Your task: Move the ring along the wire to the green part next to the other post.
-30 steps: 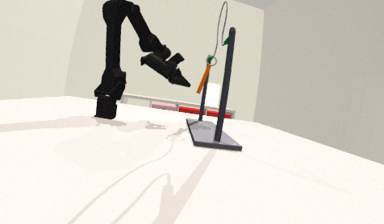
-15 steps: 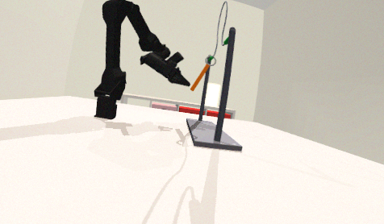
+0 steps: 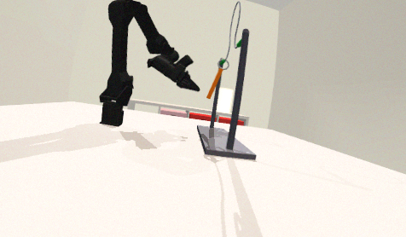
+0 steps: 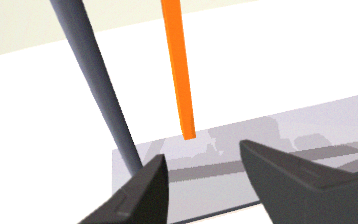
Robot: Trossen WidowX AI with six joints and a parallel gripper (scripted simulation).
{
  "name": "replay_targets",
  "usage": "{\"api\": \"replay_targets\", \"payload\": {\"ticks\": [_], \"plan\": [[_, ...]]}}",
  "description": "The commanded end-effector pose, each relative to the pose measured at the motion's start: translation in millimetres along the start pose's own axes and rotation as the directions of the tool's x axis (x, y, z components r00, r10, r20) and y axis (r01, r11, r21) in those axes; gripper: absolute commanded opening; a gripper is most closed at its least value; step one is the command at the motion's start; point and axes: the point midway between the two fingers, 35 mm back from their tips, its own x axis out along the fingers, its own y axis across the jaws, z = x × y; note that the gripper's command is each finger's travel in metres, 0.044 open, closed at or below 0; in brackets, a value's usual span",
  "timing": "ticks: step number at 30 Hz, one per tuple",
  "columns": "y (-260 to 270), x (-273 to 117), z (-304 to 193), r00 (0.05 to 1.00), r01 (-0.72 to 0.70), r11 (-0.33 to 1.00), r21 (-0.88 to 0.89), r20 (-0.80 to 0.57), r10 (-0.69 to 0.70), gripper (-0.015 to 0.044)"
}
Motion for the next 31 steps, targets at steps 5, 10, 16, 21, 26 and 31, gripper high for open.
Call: {"api": "replay_targets", "payload": {"ticks": [5,10,16,21,26,31], "plan": [[0,-43,4,1.000,-0.009,1.000,0.003,0.012,0.009,0.0370],[0,-43,4,1.000,-0.009,1.000,0.003,0.012,0.009,0.0440],[0,-43,4,1.000,-0.009,1.000,0.003,0.012,0.009,0.0440],[0,-43,4,1.000,-0.009,1.000,0.003,0.012,0.009,0.0440],[0,-43,4,1.000,-0.009,1.000,0.003,0.012,0.009,0.0440],[0,-43,4,1.000,-0.009,1.000,0.003,0.012,0.009,0.0440]]}}
